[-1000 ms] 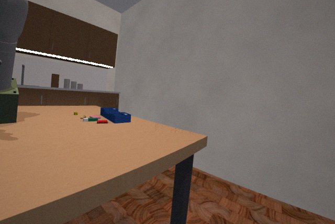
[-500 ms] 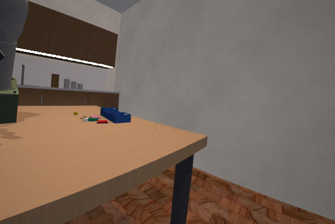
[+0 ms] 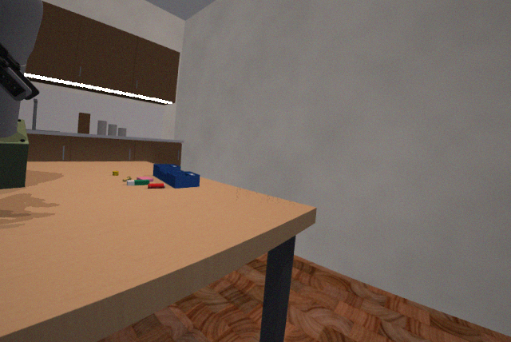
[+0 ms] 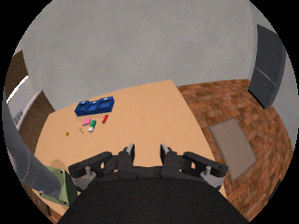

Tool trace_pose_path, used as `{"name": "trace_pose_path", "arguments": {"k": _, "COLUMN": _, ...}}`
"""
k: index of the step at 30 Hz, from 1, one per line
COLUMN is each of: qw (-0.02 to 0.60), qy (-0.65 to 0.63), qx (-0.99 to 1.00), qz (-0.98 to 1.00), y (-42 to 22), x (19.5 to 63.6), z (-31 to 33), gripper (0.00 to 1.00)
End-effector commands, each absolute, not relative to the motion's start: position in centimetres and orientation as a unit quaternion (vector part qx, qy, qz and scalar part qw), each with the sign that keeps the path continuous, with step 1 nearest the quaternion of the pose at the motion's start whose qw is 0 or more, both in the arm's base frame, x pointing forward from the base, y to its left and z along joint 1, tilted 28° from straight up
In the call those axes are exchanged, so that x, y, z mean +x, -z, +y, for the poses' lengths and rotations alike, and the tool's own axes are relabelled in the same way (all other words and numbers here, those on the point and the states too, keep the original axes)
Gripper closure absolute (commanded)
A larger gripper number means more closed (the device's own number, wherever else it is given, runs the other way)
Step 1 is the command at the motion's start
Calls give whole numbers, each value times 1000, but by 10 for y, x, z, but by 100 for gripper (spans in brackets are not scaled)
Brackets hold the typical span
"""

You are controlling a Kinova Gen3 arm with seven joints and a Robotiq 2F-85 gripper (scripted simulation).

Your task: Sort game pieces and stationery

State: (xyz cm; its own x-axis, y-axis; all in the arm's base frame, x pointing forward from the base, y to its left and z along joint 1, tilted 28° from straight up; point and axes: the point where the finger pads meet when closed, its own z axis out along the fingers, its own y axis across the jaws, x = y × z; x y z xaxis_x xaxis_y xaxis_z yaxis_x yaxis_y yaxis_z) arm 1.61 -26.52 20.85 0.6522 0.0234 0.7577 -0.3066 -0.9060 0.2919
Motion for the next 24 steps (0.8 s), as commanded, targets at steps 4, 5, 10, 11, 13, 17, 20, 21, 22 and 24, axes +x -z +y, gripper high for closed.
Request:
{"name": "trace_pose_path", "arguments": {"k": 4, "qw": 134, "qy": -412, "qx": 901, "qz": -3, "y": -195, "x": 49, "z": -248, "gripper": 91}}
{"name": "trace_pose_path", "arguments": {"k": 5, "qw": 130, "qy": -412, "qx": 902, "qz": 1, "y": -193, "x": 53, "z": -245, "gripper": 91}}
{"name": "trace_pose_path", "arguments": {"k": 10, "qw": 94, "qy": -408, "qx": 907, "qz": 44, "y": -186, "x": 67, "z": -232, "gripper": 91}}
{"name": "trace_pose_path", "arguments": {"k": 11, "qw": 78, "qy": -406, "qx": 909, "qz": 63, "y": -183, "x": 72, "z": -226, "gripper": 91}}
{"name": "trace_pose_path", "arguments": {"k": 13, "qw": 59, "qy": -402, "qx": 910, "qz": 86, "y": -179, "x": 79, "z": -219, "gripper": 91}}
{"name": "trace_pose_path", "arguments": {"k": 17, "qw": 29, "qy": -393, "qx": 910, "qz": 125, "y": -172, "x": 88, "z": -207, "gripper": 91}}
{"name": "trace_pose_path", "arguments": {"k": 20, "qw": -4, "qy": -382, "qx": 909, "qz": 168, "y": -165, "x": 96, "z": -193, "gripper": 91}}
{"name": "trace_pose_path", "arguments": {"k": 21, "qw": -7, "qy": -380, "qx": 909, "qz": 172, "y": -165, "x": 96, "z": -193, "gripper": 91}}
{"name": "trace_pose_path", "arguments": {"k": 22, "qw": -20, "qy": -374, "qx": 907, "qz": 191, "y": -161, "x": 99, "z": -186, "gripper": 91}}
{"name": "trace_pose_path", "arguments": {"k": 24, "qw": -37, "qy": -366, "qx": 905, "qz": 215, "y": -159, "x": 101, "z": -180, "gripper": 91}}
